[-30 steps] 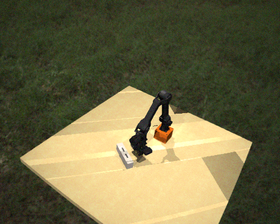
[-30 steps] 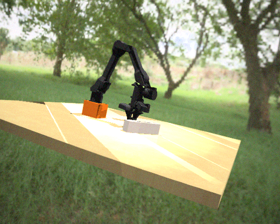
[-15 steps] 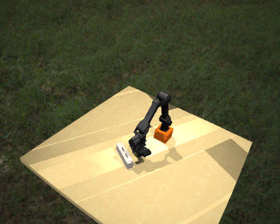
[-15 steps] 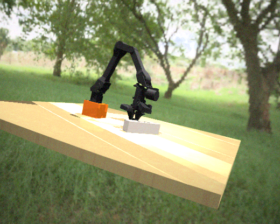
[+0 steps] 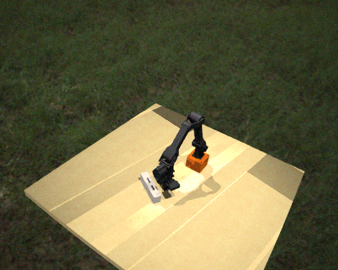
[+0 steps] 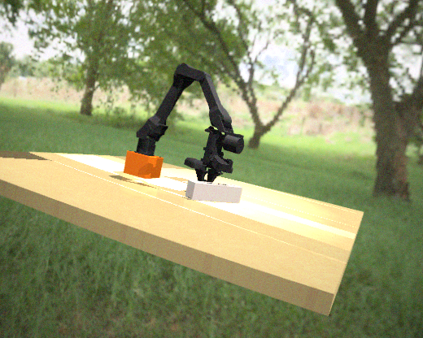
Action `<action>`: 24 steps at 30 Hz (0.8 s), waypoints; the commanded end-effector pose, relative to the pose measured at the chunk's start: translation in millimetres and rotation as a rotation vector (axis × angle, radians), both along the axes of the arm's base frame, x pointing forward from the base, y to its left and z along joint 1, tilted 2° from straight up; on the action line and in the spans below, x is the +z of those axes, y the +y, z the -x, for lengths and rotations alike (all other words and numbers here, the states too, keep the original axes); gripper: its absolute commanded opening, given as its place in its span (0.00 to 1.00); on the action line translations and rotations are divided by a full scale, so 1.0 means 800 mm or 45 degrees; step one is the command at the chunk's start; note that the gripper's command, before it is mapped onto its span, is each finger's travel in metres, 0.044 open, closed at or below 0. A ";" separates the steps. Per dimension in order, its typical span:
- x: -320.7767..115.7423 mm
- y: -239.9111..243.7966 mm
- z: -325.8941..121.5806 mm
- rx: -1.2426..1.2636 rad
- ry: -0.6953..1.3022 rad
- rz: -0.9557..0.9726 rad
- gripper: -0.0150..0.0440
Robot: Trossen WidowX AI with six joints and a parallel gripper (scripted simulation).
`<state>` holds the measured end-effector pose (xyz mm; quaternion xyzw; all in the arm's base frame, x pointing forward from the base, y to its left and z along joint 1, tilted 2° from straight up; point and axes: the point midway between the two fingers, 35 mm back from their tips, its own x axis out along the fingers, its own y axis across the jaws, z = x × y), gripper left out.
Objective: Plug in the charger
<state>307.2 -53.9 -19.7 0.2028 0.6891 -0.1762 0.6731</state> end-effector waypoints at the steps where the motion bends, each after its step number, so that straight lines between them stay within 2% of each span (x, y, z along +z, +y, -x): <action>1: 0.001 -0.002 -0.008 -0.019 -0.007 -0.004 0.25; 24: 0.000 -0.008 -0.032 -0.076 -0.005 -0.007 0.25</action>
